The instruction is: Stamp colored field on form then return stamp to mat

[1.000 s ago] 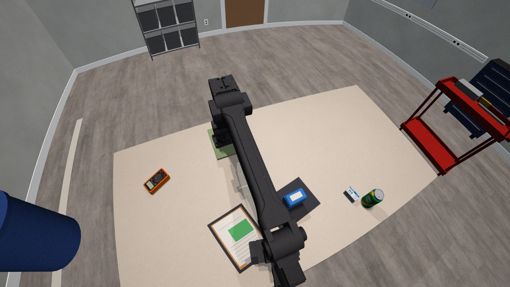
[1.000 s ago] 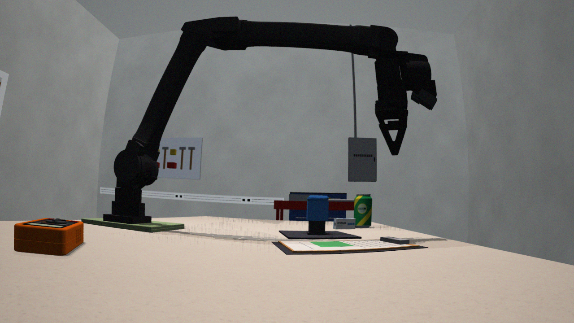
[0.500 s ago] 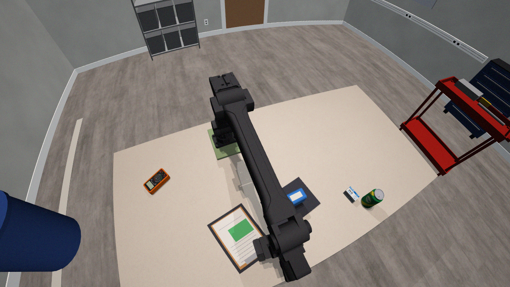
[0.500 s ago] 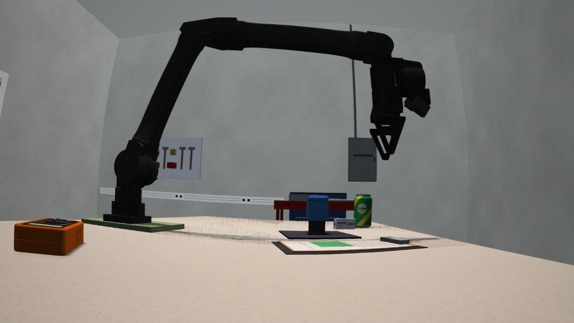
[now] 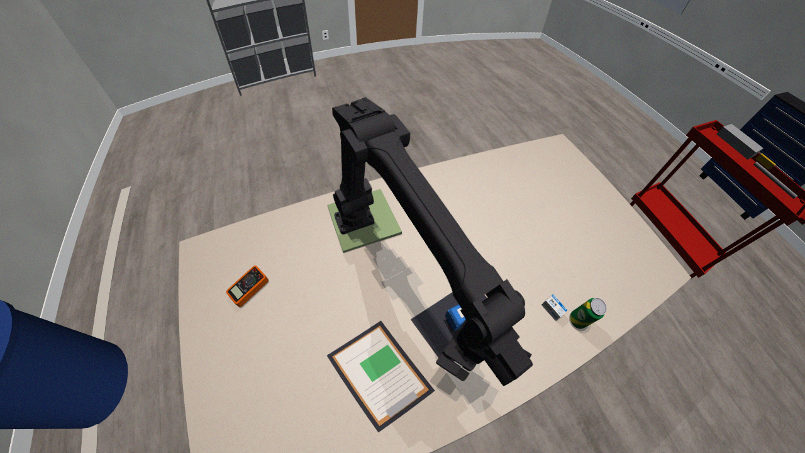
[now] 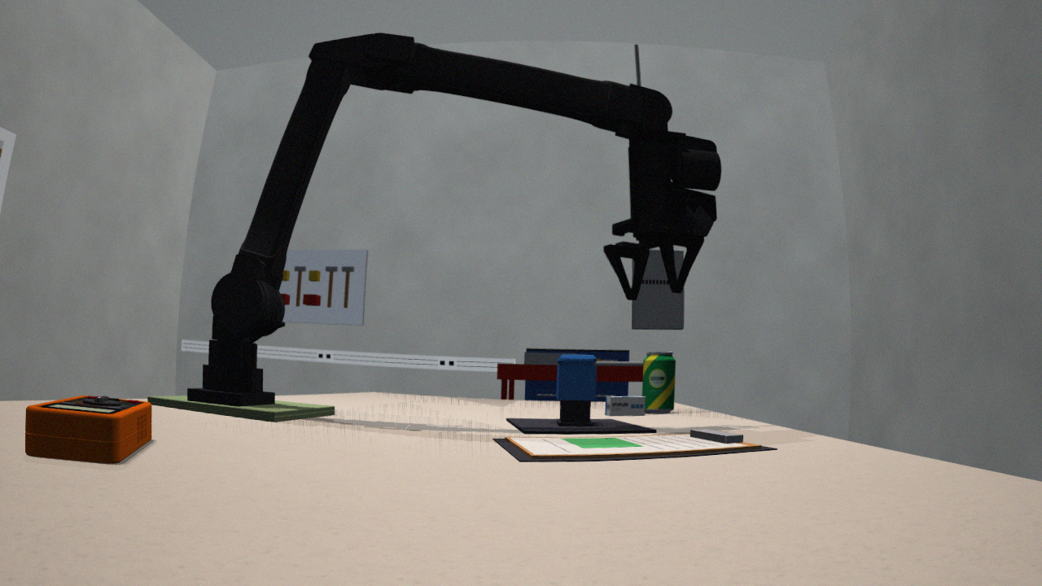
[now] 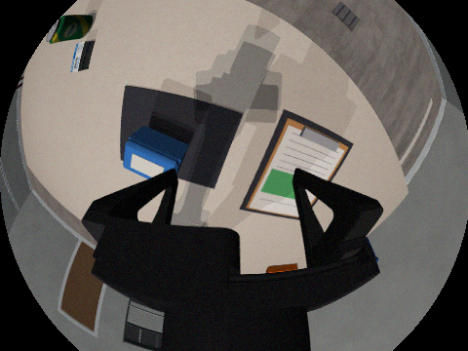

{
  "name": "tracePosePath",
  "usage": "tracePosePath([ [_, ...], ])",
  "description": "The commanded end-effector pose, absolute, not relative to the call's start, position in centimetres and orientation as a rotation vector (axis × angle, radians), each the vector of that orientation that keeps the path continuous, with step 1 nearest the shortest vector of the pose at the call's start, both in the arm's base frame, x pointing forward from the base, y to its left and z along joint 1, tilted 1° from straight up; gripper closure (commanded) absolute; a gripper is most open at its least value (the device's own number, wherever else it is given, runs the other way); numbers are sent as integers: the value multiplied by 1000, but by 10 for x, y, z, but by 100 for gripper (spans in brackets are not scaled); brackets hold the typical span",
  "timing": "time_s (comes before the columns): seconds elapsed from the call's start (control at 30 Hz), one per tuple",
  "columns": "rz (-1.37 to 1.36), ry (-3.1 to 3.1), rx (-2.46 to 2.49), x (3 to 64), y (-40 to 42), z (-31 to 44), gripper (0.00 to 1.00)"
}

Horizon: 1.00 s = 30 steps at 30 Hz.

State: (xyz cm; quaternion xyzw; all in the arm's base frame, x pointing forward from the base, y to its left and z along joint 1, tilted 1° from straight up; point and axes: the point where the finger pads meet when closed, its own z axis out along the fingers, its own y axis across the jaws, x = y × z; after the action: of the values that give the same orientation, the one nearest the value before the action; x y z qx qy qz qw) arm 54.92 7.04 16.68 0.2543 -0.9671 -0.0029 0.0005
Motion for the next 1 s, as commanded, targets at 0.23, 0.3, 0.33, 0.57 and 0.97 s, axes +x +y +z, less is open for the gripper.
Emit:
tracePosePath([
  [0.23,5,-2825,1471,520,110,179,0],
  [0.3,8,-2741,1615,510,120,177,0],
  [0.33,11,-2657,1746,501,129,175,0],
  [0.57,13,-2420,2052,477,150,170,0],
  [0.97,12,-2209,2260,457,155,165,0],
])
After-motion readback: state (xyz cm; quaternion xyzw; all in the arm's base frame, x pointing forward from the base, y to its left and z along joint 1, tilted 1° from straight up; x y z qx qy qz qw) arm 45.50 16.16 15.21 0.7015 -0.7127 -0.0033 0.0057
